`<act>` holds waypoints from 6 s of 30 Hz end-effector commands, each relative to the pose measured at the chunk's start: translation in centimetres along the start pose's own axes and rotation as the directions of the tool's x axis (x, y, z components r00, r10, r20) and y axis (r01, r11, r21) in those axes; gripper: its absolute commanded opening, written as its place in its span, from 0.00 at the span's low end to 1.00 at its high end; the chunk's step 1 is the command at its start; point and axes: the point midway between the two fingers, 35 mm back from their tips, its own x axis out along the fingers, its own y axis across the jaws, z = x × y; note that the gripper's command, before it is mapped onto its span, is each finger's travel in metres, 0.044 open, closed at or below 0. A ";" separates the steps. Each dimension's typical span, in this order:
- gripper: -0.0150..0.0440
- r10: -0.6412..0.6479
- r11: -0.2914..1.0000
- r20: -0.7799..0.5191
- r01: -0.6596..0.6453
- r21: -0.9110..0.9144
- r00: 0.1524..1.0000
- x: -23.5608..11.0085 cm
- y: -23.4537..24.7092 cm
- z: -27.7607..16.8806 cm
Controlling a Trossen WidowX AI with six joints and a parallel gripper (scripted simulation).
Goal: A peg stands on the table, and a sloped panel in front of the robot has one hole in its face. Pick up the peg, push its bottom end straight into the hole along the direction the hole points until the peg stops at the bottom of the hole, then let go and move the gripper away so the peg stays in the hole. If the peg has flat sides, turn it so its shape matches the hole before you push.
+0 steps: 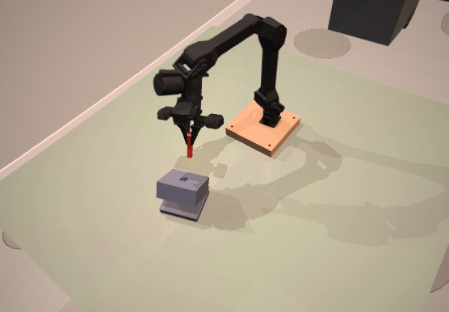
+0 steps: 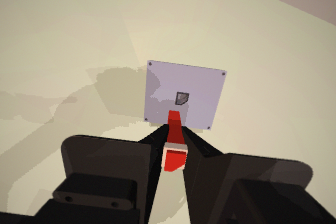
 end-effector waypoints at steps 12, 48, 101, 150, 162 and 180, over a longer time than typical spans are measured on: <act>0.25 -0.010 1.000 0.024 0.010 0.000 1.000 2.3 -0.9 0.1; 0.25 -0.017 1.000 0.048 0.016 0.003 0.999 6.2 -1.5 0.2; 0.25 -0.019 1.000 0.057 0.019 -0.004 0.998 7.2 -1.3 0.0; 0.25 -0.019 1.000 0.058 0.019 -0.004 0.998 8.9 -1.5 0.2; 0.25 -0.019 1.000 0.059 0.019 -0.004 0.998 9.3 -1.5 0.2; 0.25 -0.019 1.000 0.059 0.019 -0.004 0.998 10.0 -1.5 0.2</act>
